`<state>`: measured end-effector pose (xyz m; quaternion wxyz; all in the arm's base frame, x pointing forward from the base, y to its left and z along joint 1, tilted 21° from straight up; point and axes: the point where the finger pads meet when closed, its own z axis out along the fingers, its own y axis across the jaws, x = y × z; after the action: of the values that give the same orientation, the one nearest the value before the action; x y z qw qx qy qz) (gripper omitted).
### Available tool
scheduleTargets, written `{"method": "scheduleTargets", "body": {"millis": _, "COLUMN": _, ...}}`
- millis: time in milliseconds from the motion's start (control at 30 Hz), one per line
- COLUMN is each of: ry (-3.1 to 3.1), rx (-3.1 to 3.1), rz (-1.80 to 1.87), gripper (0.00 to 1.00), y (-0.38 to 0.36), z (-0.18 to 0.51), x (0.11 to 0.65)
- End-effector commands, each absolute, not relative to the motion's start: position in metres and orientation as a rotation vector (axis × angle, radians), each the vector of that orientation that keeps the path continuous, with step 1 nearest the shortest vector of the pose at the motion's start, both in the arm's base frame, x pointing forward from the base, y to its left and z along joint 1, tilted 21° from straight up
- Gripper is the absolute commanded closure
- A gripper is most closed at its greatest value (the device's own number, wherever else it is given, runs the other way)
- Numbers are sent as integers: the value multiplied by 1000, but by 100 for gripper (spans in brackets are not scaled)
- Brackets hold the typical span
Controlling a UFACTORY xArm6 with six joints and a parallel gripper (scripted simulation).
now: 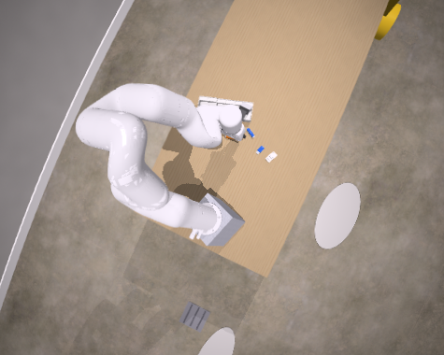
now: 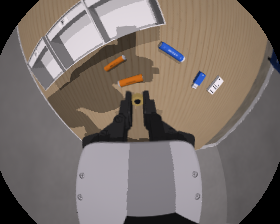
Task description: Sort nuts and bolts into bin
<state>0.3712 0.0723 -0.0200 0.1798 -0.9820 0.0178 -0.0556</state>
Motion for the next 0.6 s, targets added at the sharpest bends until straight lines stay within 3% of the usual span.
{"method": "scheduleTargets", "body": {"millis": 0, "ry": 53, "rx": -2781, "rz": -151, "gripper": 100, "y": 96, "z": -9, "x": 384}}
{"method": "scheduleTargets", "body": {"millis": 567, "ry": 53, "rx": -2780, "rz": -151, "gripper": 100, "y": 162, "z": 19, "x": 413}}
